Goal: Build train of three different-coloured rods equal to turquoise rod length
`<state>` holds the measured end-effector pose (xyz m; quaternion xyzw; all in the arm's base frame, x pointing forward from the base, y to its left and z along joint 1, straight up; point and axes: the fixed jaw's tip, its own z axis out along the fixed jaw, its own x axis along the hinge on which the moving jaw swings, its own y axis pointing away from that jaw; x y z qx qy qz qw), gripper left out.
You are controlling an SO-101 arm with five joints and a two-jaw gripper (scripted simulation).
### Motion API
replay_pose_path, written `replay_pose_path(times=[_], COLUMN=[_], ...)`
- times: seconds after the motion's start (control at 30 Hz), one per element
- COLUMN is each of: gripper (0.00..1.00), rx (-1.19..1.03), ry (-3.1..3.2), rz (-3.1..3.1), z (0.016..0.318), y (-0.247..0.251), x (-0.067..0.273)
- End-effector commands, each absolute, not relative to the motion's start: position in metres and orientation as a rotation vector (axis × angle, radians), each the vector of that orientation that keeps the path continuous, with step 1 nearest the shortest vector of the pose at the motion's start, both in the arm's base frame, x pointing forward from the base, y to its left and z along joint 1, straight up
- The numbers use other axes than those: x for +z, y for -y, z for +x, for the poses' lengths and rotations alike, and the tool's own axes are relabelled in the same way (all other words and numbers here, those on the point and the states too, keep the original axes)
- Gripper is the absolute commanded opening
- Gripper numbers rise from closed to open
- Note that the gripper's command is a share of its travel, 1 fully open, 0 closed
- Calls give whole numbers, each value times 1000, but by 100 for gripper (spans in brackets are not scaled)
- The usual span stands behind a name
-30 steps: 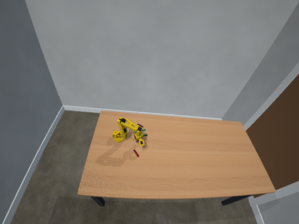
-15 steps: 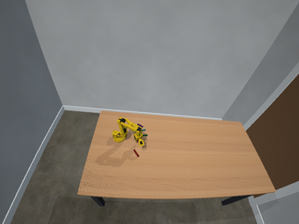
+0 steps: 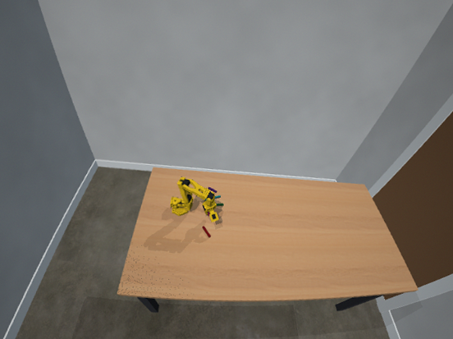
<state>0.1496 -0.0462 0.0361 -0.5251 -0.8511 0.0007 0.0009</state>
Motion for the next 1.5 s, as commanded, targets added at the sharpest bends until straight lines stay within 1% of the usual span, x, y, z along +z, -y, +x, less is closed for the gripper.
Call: replay_pose_path(times=[0.0,0.43,1.07,1.47], gripper=[0,0,0,0], rx=[-23,-23,-23,-20], ry=[2731,2731,2731,2723], rz=[-1685,-1685,-1685,-1680], z=[159,159,160,159], y=[50,50,51,50], x=[46,45,27,24])
